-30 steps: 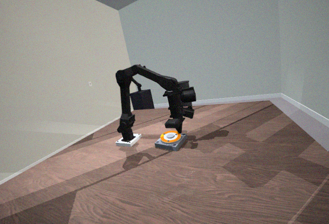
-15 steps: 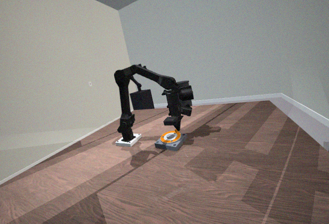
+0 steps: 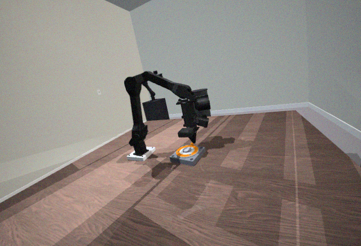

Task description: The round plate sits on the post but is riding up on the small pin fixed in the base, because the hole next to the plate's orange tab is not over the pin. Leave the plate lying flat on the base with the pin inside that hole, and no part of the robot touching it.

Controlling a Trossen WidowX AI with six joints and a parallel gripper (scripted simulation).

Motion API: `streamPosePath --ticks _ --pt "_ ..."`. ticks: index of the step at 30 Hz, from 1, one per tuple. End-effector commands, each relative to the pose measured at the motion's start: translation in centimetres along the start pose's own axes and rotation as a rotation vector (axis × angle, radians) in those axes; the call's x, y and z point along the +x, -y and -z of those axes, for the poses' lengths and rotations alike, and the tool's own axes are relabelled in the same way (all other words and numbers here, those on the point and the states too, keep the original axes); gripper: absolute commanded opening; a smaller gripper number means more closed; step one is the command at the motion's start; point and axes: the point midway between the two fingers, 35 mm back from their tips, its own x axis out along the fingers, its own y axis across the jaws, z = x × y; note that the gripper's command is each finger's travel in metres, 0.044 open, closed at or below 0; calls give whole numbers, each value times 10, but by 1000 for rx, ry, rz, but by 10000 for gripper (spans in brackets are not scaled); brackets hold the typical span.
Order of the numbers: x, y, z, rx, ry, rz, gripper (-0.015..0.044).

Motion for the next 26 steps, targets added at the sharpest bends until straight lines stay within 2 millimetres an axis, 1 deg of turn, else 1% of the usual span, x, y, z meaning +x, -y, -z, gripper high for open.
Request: streamPosePath --ticks 1,7,9,10,11,26 --pt "-5 -1 1 6 -3 -2 0" --pt "-34 0 2 6 -3 -2 0" --pt "-40 1 2 6 -3 -2 0" --pt "-41 1 2 6 -3 -2 0" --pt "-33 1 2 2 -2 1 0" --pt "-33 1 2 2 -2 1 0"
